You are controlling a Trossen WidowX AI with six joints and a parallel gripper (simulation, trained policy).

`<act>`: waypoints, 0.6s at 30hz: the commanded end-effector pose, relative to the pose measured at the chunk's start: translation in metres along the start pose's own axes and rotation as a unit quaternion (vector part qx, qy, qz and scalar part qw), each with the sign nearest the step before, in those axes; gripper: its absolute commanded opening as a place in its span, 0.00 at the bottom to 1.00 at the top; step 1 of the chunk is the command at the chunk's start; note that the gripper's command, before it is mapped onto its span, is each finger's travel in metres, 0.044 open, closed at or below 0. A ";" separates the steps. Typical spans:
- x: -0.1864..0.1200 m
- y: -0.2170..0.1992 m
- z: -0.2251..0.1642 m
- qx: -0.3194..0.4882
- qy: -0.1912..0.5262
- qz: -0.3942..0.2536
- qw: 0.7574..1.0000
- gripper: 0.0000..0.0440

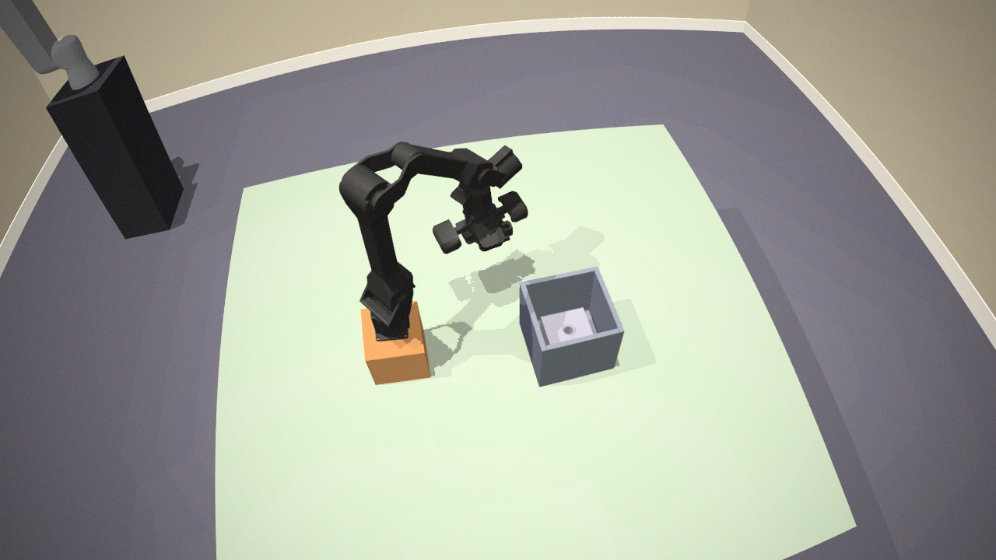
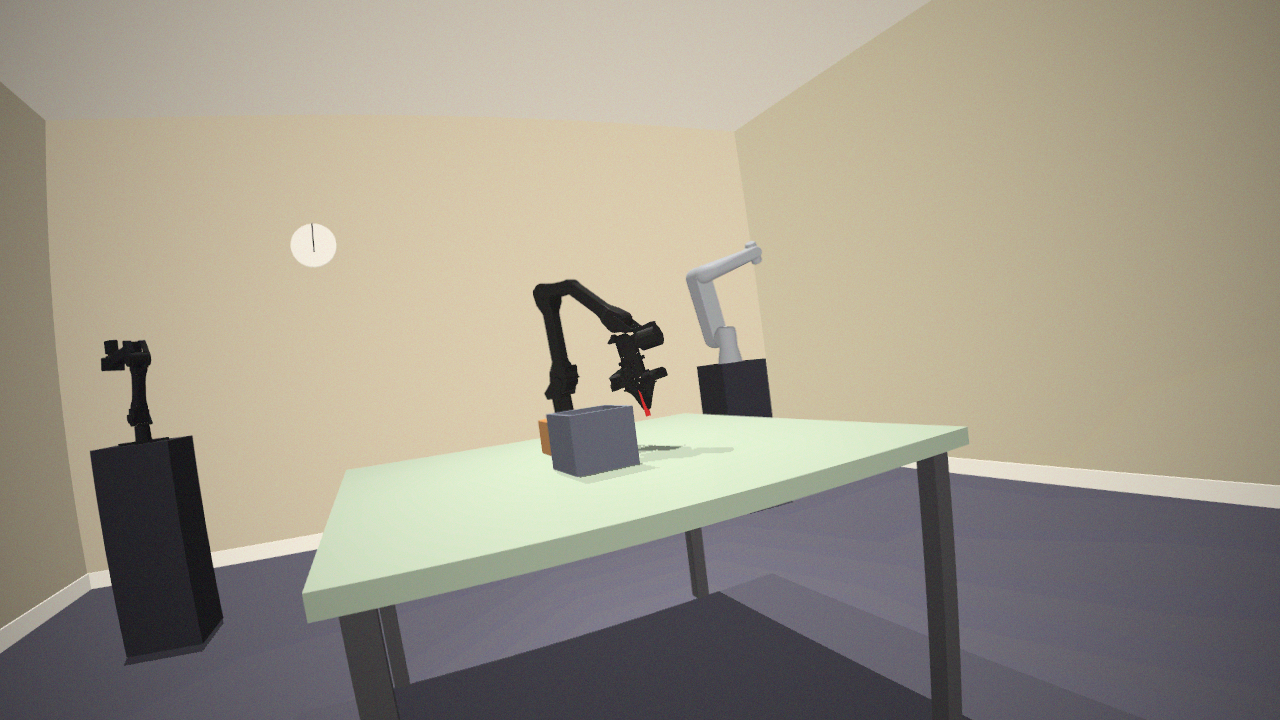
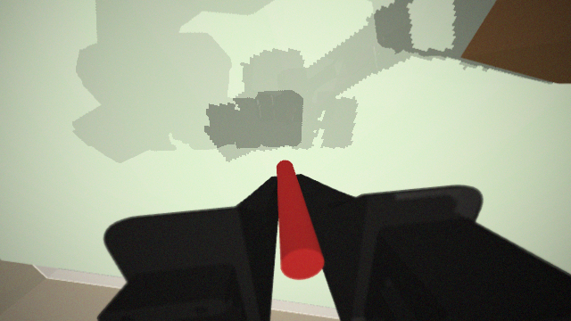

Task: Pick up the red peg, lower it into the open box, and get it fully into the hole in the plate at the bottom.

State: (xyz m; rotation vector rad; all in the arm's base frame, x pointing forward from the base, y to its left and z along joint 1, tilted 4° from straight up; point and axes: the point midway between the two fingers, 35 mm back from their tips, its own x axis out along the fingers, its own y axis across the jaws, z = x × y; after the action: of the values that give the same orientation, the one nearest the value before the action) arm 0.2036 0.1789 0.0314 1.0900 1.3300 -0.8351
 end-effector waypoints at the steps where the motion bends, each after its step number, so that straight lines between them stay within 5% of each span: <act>1: -0.017 0.014 0.000 -0.006 0.004 0.025 1.000 0.00; 18: -0.081 0.058 0.034 -0.020 -0.027 0.093 0.995 0.00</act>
State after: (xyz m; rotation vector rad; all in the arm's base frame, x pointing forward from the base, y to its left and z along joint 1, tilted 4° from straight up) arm 0.2535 0.1636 0.1043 1.1389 1.2040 -0.6992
